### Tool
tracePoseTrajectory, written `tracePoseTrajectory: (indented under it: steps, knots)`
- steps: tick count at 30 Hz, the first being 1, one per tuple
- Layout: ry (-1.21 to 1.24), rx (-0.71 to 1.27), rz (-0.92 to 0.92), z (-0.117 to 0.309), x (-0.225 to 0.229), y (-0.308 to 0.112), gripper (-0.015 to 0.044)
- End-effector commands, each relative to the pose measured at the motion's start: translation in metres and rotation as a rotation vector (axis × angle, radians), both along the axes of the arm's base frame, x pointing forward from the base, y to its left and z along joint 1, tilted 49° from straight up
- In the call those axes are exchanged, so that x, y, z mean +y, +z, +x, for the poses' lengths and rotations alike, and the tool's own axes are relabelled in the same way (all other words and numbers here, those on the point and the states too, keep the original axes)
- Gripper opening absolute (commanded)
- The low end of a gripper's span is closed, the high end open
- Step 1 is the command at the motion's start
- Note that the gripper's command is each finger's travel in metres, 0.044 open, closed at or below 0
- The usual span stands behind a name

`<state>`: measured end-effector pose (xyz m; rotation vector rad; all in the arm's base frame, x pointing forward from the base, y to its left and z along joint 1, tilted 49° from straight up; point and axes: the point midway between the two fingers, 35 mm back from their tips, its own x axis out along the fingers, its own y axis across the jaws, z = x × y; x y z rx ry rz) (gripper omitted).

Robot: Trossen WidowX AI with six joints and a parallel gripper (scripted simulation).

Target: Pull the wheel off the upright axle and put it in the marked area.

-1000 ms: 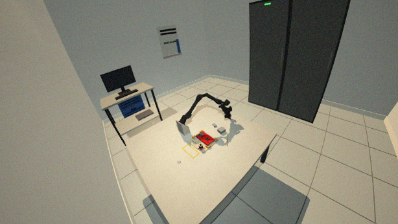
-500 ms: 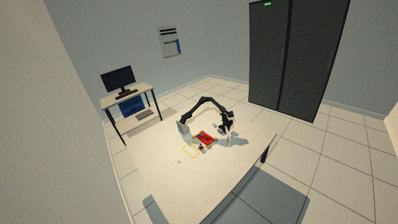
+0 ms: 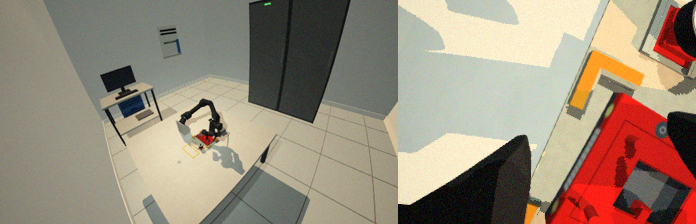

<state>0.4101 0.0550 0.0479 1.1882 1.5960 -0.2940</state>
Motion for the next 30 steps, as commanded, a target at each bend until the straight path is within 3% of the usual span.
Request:
tracePoseTrajectory:
  steps: [1,6,19,30]
  knots:
    - [-0.229,0.241,0.146,-0.026,-0.051,-0.032,0.03]
    - [-0.442,0.427,0.302,-0.049,-0.091,-0.051,0.03]
    - [-0.447,0.431,0.306,-0.049,-0.096,-0.055,0.03]
    - [-0.447,0.431,0.308,-0.046,-0.04,-0.103,0.03]
